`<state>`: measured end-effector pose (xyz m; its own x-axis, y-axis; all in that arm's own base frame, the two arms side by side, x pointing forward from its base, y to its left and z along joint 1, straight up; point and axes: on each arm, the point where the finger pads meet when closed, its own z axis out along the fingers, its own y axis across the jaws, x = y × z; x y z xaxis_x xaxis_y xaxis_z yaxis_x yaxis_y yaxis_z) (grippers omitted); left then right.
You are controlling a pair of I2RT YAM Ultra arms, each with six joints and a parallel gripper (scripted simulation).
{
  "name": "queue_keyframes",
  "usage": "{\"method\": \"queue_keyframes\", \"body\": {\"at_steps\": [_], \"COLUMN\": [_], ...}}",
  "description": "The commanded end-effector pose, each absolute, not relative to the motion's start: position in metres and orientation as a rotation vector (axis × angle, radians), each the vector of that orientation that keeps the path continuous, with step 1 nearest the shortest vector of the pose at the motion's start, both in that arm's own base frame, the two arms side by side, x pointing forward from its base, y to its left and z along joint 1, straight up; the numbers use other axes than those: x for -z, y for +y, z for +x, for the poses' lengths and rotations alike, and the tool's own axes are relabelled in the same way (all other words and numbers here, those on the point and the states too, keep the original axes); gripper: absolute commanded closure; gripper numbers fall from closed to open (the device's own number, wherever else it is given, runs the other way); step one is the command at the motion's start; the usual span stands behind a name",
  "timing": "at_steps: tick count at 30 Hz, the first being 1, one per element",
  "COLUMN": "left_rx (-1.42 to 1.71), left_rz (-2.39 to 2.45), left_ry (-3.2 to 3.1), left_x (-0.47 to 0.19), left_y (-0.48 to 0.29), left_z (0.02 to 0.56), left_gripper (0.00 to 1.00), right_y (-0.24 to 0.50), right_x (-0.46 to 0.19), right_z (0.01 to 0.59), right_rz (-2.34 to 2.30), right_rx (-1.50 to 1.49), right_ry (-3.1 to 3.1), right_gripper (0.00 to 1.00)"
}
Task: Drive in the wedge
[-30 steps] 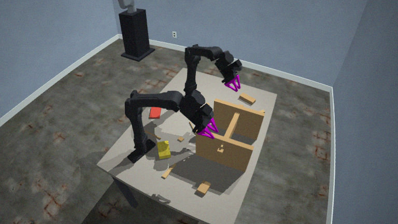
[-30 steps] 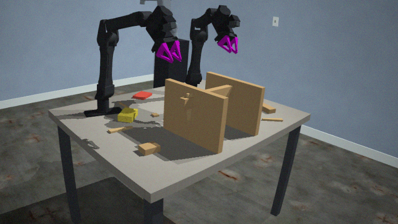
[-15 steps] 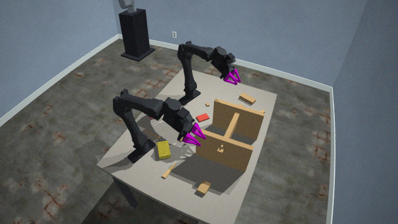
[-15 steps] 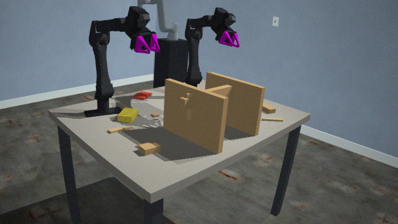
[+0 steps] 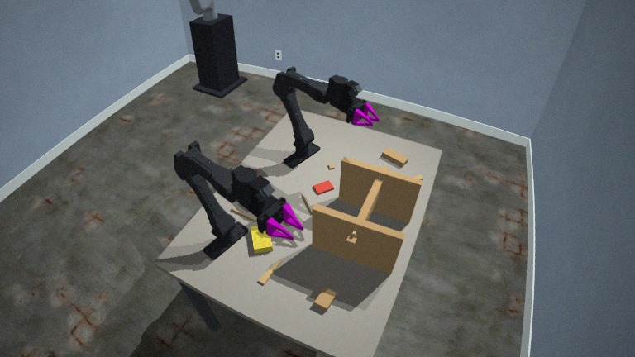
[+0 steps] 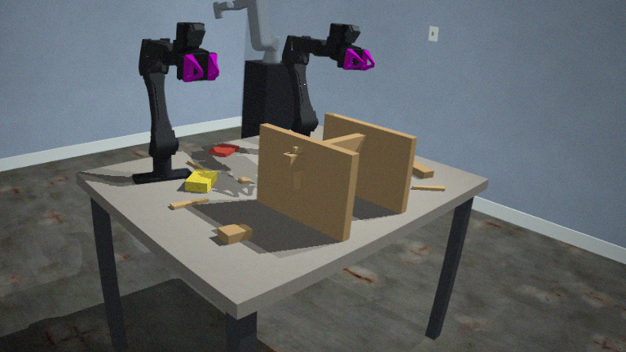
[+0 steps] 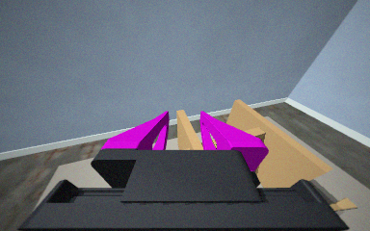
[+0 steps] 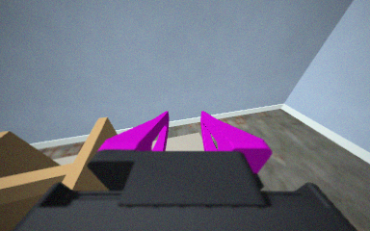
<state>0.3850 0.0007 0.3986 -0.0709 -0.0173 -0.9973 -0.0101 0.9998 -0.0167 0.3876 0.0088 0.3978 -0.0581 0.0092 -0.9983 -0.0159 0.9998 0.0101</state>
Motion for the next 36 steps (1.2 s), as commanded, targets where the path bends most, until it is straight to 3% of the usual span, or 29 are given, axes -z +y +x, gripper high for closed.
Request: {"method": "queue_keyframes", "body": {"at_steps": [1,12,36], "left_rx": [-0.003,0.012,-0.091], "left_rz": [0.014,-0.004,0.093], "left_ry": [1.524,1.494,1.667], "left_x": [-0.424,-0.438,-0.390], "left_y": [0.002,0.001,0.002], "left_z": [0.379,0.370,0.386], "left_gripper": [0.59,0.59,0.58], "right_y": [0.007,0.000,0.004], "right_x": [-0.419,-0.434,-0.424], "right_z": [0.382,0.371,0.379], "right_rz": [-0.028,0.008,-0.006], "right_rx": [-0.020,0.000,0.000], "right_ry": [1.531,1.513,1.541], "right_gripper": [0.59,0.59,0.59]}}
